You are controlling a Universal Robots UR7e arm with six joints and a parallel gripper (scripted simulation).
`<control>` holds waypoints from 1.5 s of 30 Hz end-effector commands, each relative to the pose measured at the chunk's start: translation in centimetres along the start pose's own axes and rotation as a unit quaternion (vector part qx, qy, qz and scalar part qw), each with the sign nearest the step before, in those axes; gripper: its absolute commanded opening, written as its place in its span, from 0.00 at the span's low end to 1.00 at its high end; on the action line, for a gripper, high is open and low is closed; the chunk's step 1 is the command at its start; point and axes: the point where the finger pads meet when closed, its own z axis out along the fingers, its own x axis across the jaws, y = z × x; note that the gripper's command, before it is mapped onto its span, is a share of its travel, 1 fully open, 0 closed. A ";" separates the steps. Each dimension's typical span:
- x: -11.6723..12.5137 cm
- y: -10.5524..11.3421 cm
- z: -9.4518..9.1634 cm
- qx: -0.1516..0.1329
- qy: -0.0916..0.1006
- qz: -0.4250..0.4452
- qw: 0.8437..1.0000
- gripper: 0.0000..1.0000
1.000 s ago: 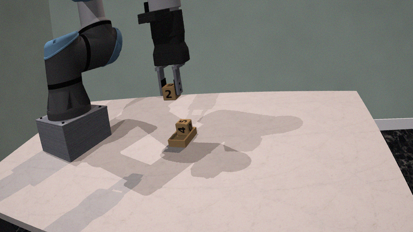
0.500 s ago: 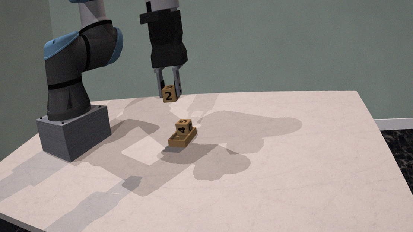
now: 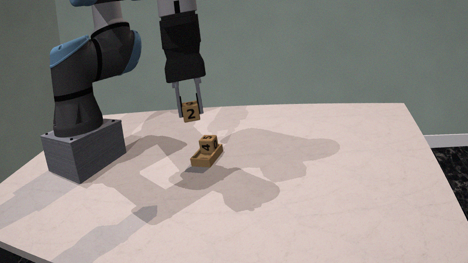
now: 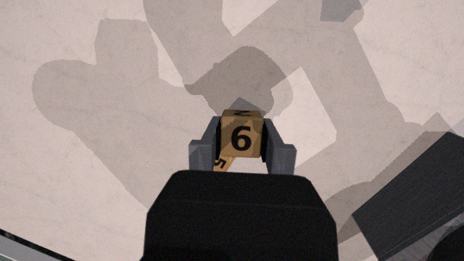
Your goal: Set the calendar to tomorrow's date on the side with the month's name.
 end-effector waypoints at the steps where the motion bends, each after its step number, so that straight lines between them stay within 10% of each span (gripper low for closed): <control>1: 0.3 -0.9 0.1 -0.003 -0.004 -0.078 0.997 0.57; 45: 3.2 -4.5 0.7 -0.001 -0.006 -0.513 0.859 0.57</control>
